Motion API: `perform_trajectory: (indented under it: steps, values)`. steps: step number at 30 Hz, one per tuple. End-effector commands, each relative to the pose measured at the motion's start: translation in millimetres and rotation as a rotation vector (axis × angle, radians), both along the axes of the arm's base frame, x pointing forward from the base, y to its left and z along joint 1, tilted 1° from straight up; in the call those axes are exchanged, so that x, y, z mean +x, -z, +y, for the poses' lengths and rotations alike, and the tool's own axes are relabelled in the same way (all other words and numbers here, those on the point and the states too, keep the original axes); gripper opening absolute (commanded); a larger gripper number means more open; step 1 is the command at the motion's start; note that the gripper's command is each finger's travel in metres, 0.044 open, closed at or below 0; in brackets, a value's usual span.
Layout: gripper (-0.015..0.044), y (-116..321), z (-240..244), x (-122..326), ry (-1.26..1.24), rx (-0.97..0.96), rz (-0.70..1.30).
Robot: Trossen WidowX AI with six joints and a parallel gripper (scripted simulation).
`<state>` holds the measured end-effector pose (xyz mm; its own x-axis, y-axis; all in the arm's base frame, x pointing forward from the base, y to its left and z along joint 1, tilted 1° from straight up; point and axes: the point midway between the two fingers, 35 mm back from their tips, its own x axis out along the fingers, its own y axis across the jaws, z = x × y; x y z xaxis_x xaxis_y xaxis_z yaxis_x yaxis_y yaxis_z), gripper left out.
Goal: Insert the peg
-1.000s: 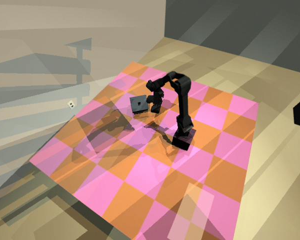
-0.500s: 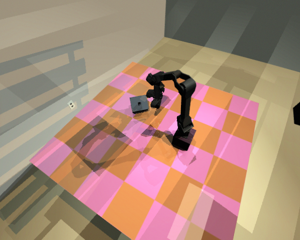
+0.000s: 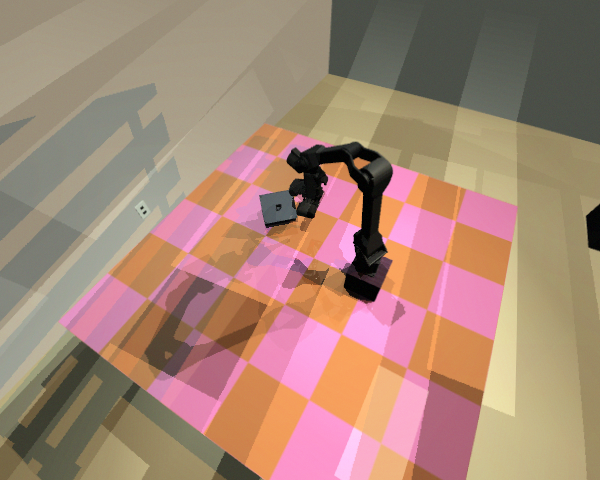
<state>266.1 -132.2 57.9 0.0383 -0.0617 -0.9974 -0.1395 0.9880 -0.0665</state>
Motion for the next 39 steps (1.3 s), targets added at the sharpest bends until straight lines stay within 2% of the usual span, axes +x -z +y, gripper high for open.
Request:
perform_trajectory:
  steps: [1, 39]
  values:
    - [0.0000, -0.9, 1.6, 1.5, 0.026, -0.025, -0.006]
    - [0.0000, -6.2, 24.2, 20.0, 0.247, -0.185, -0.109]
